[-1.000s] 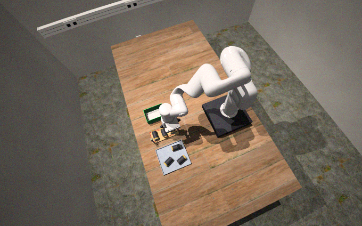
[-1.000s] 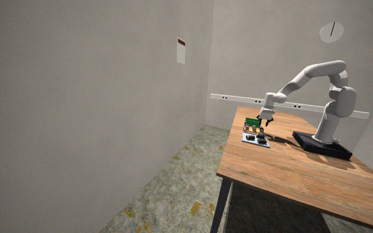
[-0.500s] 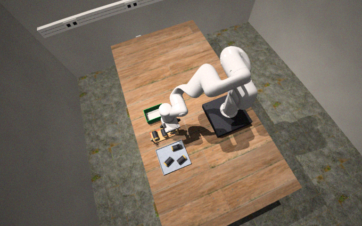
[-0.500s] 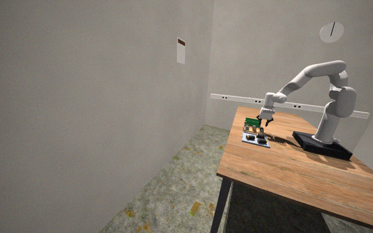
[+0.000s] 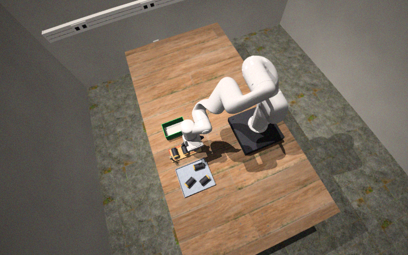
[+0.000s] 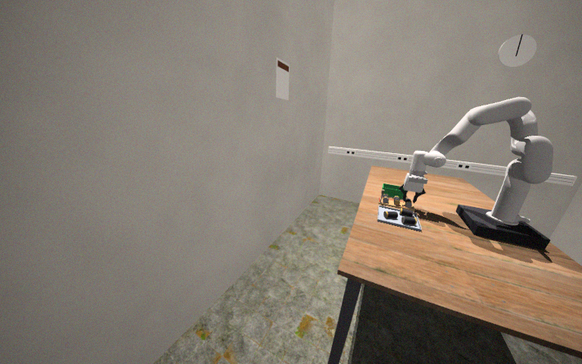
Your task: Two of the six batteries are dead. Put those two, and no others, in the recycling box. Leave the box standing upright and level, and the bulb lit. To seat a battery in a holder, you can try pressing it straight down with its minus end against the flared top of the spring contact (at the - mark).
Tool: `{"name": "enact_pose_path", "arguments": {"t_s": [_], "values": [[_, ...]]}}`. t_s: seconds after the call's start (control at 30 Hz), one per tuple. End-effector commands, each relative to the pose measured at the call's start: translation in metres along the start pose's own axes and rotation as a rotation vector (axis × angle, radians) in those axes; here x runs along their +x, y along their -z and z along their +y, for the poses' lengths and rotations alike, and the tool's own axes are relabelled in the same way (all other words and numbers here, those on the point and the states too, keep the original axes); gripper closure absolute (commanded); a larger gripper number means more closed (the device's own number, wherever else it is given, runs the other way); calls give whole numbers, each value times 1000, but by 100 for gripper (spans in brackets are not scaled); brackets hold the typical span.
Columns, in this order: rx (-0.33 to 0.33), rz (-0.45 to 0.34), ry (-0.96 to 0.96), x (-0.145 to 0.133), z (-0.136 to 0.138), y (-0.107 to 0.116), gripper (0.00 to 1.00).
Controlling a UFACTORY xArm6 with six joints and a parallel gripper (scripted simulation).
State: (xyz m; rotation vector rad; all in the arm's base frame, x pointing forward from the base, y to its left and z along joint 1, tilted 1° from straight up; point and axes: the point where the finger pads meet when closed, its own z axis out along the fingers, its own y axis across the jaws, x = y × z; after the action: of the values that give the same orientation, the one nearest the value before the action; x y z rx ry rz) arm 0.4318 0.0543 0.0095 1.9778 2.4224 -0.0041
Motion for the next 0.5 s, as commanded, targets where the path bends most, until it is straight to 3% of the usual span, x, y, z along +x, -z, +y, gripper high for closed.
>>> {"name": "enact_pose_path", "arguments": {"t_s": [0.0,0.47], "values": [[-6,0,0,0,3,0,49],[-6,0,0,0,3,-10,49]]}}
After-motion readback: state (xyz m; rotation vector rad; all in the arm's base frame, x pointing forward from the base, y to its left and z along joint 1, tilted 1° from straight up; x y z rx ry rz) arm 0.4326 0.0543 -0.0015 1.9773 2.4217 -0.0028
